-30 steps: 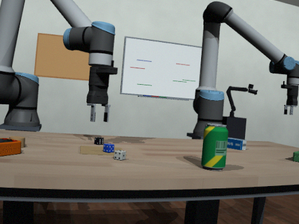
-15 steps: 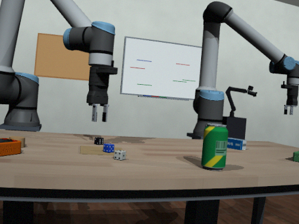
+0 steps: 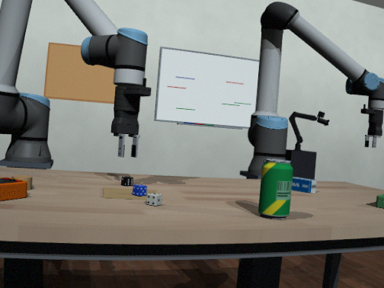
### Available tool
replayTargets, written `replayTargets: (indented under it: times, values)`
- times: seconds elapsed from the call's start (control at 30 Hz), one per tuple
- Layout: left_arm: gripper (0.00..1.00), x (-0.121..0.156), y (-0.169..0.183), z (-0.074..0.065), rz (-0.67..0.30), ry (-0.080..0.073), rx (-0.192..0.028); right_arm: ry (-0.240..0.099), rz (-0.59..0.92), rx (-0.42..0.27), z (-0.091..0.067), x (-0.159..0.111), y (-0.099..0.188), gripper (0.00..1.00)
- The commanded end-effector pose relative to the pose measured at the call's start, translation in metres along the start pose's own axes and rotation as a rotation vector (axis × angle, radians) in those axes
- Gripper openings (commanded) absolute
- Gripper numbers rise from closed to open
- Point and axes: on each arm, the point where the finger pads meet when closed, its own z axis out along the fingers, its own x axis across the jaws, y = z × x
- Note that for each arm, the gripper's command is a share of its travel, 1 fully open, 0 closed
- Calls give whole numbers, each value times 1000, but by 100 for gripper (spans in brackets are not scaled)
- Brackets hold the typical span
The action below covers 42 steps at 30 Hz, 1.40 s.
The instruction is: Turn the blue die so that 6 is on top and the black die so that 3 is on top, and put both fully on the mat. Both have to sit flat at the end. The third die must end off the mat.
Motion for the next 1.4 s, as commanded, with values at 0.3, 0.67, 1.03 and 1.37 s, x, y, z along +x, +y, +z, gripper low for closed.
replayTargets:
  times: [0.3,0.67,1.03,1.37]
  values:
    - [100,0,1,-1,0,0,-2,-1,-5,2,12,0,-1,79]
    - [100,0,1,-1,0,0,-2,-1,-5,2,26,0,-1,79]
    - [100,0,1,-1,0,0,-2,-1,-5,2,39,0,-1,79]
    - [100,0,1,-1,0,0,-2,-1,-5,2,48,1,-2,79]
